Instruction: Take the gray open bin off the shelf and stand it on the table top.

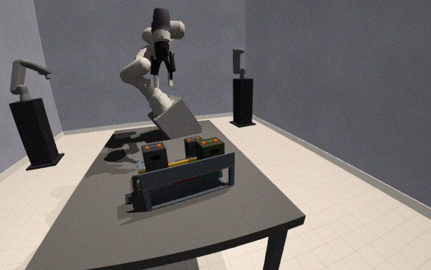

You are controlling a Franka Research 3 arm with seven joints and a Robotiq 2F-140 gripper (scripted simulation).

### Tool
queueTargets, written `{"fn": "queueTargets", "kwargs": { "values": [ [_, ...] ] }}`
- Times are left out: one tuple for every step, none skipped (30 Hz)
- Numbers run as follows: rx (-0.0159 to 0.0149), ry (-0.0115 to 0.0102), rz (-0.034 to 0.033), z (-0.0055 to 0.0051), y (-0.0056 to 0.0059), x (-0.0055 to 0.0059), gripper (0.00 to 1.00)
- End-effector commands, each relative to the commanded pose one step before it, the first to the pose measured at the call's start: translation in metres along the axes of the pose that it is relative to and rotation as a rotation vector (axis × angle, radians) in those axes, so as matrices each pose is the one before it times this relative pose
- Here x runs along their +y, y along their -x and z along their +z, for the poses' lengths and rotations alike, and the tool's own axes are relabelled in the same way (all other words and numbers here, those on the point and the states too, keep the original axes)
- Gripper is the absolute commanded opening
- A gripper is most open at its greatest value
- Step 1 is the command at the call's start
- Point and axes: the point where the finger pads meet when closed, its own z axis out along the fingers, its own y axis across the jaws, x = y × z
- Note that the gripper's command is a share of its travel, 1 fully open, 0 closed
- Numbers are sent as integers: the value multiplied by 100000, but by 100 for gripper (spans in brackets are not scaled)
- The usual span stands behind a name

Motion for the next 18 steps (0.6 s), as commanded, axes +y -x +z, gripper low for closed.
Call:
{"fn": "queueTargets", "kwargs": {
  "values": [
    [4052, -3854, 20030, 207, -580, -211, 57],
    [0, 0, 0, 0, 0, 0, 57],
    [0, 0, 0, 0, 0, 0, 57],
    [0, 0, 0, 0, 0, 0, 57],
    [0, 0, 0, 0, 0, 0, 57],
    [0, 0, 0, 0, 0, 0, 57],
    [0, 0, 0, 0, 0, 0, 57],
    [0, 0, 0, 0, 0, 0, 57],
    [0, 0, 0, 0, 0, 0, 57],
    [0, 0, 0, 0, 0, 0, 57],
    [0, 0, 0, 0, 0, 0, 57],
    [0, 0, 0, 0, 0, 0, 57],
    [0, 0, 0, 0, 0, 0, 57],
    [68, -429, 1027, -69, 253, 73, 57],
    [991, -957, 5014, 18, -72, -17, 57],
    [991, -957, 5014, 19, -70, -20, 57],
    [991, -957, 5014, 19, -69, -24, 57],
    [991, -957, 5014, 20, -68, -27, 57]
  ]
}}
